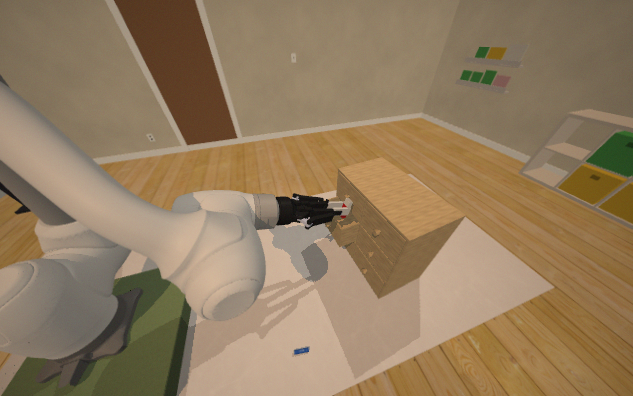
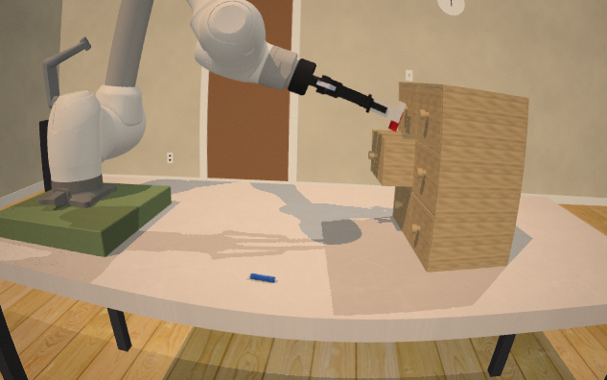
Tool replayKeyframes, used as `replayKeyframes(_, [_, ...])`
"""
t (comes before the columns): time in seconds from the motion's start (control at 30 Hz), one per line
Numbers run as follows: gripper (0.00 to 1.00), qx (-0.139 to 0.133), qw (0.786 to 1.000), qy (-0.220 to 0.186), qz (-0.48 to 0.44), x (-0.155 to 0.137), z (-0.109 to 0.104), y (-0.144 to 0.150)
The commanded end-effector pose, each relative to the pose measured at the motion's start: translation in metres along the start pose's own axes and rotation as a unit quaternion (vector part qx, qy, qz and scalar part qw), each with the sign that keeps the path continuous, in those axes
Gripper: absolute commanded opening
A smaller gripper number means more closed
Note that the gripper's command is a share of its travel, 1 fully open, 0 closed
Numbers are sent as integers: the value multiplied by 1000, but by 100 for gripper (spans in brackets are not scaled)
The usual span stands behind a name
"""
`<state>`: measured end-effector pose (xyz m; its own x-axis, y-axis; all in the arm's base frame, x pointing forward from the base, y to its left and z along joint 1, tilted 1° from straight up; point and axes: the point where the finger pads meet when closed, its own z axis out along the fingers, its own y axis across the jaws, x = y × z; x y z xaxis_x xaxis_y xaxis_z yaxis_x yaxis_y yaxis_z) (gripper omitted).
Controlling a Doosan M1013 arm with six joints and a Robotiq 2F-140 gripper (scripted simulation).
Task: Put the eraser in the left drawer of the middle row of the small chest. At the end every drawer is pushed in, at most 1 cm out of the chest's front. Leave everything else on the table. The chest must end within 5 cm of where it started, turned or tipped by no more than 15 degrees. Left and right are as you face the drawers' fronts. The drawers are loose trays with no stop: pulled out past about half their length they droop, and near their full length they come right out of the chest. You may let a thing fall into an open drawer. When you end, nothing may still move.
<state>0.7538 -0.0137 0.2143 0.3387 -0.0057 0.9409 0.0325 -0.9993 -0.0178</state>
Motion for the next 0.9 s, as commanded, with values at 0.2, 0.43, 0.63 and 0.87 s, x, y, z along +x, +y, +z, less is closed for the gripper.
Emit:
replayKeyframes(0.2, [11,0,1000,-1,-1,0,1,-1])
replayKeyframes(0.43, [11,0,1000,-1,-1,1,1,-2])
replayKeyframes(0.63, [11,0,1000,-1,-1,1,1,-2])
replayKeyframes(0.87, [11,0,1000,-1,-1,2,1,-2])
